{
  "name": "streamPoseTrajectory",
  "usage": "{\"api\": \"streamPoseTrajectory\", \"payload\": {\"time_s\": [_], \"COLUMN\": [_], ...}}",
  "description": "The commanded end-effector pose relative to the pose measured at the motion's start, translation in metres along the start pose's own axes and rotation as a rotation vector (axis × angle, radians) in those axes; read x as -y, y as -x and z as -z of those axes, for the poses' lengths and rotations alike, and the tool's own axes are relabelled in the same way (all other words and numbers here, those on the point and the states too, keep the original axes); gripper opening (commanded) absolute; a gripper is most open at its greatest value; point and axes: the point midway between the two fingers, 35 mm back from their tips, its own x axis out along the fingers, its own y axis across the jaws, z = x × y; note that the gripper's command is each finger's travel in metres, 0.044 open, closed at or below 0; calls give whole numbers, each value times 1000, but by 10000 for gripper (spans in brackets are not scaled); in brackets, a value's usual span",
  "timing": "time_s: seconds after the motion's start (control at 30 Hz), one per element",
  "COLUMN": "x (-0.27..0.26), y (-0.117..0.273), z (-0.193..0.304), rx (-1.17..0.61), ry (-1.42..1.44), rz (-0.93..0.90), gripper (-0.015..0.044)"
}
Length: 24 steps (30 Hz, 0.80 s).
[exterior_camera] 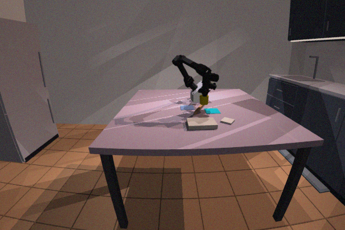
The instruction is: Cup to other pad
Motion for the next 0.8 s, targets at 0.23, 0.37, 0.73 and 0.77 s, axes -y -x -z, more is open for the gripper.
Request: {"api": "streamPoseTrajectory", "payload": {"time_s": [0.23,0.37,0.73,0.77], "x": [-2,-3,-6,-7], "y": [0,1,1,1], "z": [-19,-27,-47,-49], "rx": [0,0,1,1], "ry": [-3,-3,-4,-4], "rz": [-4,-4,-4,-4], "gripper": [0,0,0,0]}}
